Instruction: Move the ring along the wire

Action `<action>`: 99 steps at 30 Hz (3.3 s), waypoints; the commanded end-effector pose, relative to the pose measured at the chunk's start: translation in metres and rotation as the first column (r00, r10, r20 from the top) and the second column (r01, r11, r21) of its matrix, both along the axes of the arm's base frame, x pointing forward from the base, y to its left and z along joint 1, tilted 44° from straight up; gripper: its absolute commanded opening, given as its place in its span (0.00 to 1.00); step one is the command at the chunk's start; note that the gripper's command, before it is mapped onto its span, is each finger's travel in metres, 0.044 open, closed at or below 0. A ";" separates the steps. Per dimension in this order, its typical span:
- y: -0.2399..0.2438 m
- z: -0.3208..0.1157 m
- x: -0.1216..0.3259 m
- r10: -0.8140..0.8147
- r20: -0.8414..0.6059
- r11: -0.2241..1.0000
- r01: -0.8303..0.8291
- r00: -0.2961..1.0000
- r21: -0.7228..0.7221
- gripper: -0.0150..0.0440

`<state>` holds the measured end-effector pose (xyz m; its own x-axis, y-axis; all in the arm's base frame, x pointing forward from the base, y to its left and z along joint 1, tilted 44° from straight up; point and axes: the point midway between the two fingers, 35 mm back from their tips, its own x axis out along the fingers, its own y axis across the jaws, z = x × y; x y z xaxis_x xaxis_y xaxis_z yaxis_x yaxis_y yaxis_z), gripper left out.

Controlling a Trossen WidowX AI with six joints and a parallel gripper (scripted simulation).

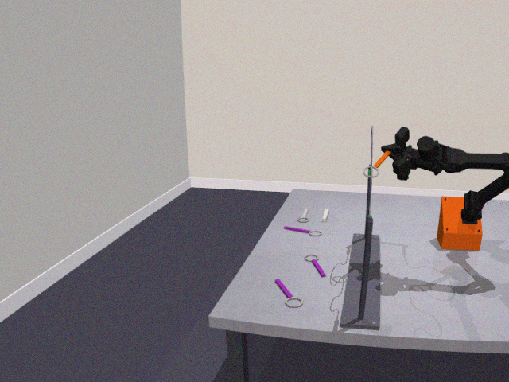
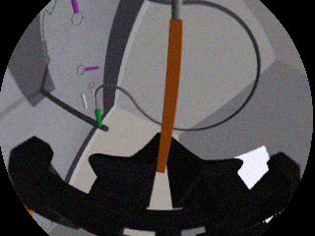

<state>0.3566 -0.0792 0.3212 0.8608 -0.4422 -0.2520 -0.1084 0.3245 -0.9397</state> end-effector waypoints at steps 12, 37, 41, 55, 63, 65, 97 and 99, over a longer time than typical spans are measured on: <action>-0.003 0.023 0.000 -0.003 0.007 0.999 0.003 1.000 -0.048 0.00; -0.002 0.019 0.000 -0.006 0.010 0.978 0.004 1.000 0.208 0.00; -0.001 0.018 0.000 -0.007 0.010 0.967 0.004 1.000 0.256 0.00; 0.002 0.013 0.000 -0.009 0.011 0.908 0.003 1.000 0.420 0.00; 0.004 0.011 0.000 -0.010 0.012 0.861 0.003 1.000 0.508 0.00; 0.004 0.010 0.000 -0.010 0.012 0.848 0.002 1.000 0.530 0.00; 0.014 0.003 0.001 -0.016 0.014 0.576 -0.002 1.000 0.818 0.00; 0.015 0.003 0.001 -0.016 0.014 0.555 -0.003 1.000 0.832 0.00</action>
<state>0.3564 -0.0653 0.3256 0.8689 -0.0685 -0.4902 -0.0887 0.9528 -0.2905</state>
